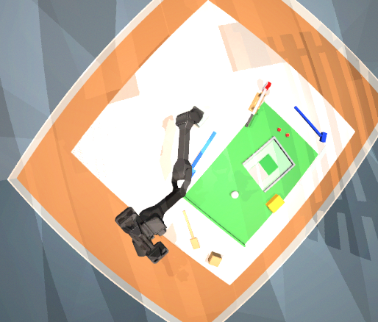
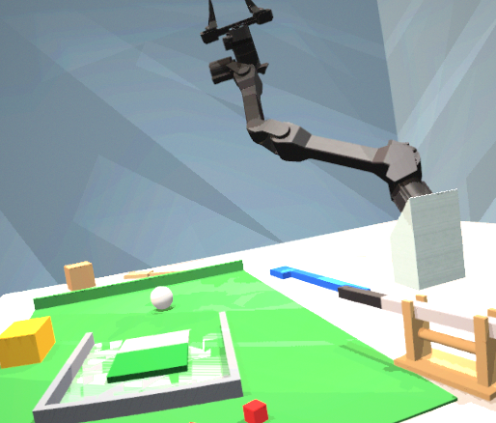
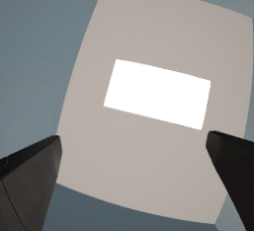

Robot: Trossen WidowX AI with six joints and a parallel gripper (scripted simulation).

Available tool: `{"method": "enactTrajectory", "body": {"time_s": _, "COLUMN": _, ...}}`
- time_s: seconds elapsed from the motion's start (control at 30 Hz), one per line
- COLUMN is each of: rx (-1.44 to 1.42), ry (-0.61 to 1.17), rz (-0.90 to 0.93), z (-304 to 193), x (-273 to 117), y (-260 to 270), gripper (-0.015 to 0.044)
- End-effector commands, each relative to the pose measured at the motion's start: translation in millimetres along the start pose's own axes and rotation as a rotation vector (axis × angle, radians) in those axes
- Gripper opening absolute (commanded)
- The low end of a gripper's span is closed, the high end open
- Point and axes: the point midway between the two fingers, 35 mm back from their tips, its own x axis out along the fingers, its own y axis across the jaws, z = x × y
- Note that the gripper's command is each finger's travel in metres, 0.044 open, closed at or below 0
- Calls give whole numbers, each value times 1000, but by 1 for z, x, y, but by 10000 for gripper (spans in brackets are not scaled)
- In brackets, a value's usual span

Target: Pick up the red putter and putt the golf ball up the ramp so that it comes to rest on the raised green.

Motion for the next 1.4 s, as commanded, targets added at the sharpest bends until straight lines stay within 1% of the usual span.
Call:
{"method": "enactTrajectory", "body": {"time_s": 0.0, "rx": -6, "ry": 0, "rz": 0, "z": 0, "x": 0, "y": -1, "gripper": 426}}
{"method": "enactTrajectory", "body": {"time_s": 0.03, "rx": -23, "ry": 1, "rz": 2, "z": -1, "x": 0, "y": -4, "gripper": 440}}
{"method": "enactTrajectory", "body": {"time_s": 0.13, "rx": -142, "ry": 1, "rz": 11, "z": -5, "x": 0, "y": -25, "gripper": 440}}
{"method": "enactTrajectory", "body": {"time_s": 0.37, "rx": -577, "ry": -7, "rz": 20, "z": -2, "x": 14, "y": -108, "gripper": 440}}
{"method": "enactTrajectory", "body": {"time_s": 0.47, "rx": -750, "ry": -8, "rz": -1, "z": 9, "x": 25, "y": -147, "gripper": 440}}
{"method": "enactTrajectory", "body": {"time_s": 0.63, "rx": -1103, "ry": -63, "rz": -29, "z": 40, "x": 48, "y": -197, "gripper": 440}}
{"method": "enactTrajectory", "body": {"time_s": 0.77, "rx": -1205, "ry": -114, "rz": -4, "z": 57, "x": 55, "y": -195, "gripper": 440}}
{"method": "enactTrajectory", "body": {"time_s": 1.03, "rx": -1544, "ry": -191, "rz": -73, "z": 104, "x": 82, "y": -222, "gripper": 440}}
{"method": "enactTrajectory", "body": {"time_s": 1.23, "rx": -1893, "ry": -302, "rz": -199, "z": 170, "x": 113, "y": -242, "gripper": 440}}
{"method": "enactTrajectory", "body": {"time_s": 1.37, "rx": -2095, "ry": -380, "rz": -302, "z": 217, "x": 132, "y": -244, "gripper": 440}}
